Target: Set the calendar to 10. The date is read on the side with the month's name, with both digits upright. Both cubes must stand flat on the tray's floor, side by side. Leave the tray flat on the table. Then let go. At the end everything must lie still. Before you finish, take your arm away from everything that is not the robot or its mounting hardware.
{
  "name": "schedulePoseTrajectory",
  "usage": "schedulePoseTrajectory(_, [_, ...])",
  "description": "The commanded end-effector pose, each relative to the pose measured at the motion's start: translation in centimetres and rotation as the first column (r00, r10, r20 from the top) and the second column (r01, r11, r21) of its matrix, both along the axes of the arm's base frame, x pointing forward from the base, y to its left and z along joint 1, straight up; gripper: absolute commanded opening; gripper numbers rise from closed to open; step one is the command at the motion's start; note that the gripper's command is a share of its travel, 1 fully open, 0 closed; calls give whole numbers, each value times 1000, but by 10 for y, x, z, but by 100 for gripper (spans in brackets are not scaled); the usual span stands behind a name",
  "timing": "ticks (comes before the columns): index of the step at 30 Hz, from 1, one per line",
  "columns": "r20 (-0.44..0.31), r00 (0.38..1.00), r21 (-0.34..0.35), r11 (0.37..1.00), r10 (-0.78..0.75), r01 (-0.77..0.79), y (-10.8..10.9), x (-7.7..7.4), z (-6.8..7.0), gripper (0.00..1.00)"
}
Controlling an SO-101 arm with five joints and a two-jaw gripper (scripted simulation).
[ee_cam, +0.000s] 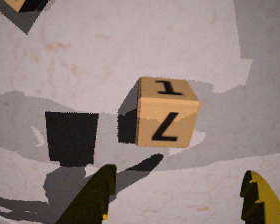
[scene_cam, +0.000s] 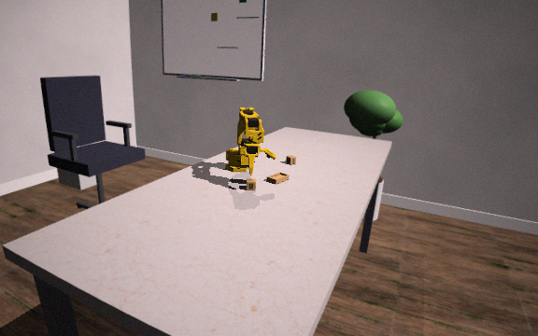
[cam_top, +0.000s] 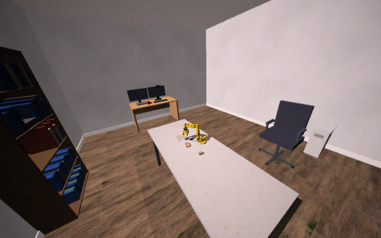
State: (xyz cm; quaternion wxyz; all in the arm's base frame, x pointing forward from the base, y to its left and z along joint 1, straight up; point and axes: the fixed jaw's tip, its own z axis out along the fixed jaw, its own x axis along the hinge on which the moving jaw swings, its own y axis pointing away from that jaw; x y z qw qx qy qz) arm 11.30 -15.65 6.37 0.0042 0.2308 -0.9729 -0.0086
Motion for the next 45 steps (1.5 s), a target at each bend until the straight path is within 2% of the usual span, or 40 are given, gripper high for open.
schedulePoseTrajectory(1, [43, 999, -59, 998, 2, 1, -7, 3, 14, 36])
schedulePoseTrajectory(24, [53, 999, -73, 997, 3, 1, -7, 4, 17, 36])
schedulePoseTrajectory(28, [90, 996, -125, 992, 6, 5, -9, 5, 28, 36])
schedulePoseTrajectory(34, [184, 983, -258, 966, 25, 24, -11, 6, 57, 35])
schedulePoseTrajectory(36, [184, 983, -258, 966, 25, 24, -11, 6, 57, 35])
schedulePoseTrajectory(41, [261, 964, -368, 929, 52, 50, -9, 5, 82, 35])
schedulePoseTrajectory(45, [300, 952, -422, 904, 69, 67, -7, 3, 95, 35])
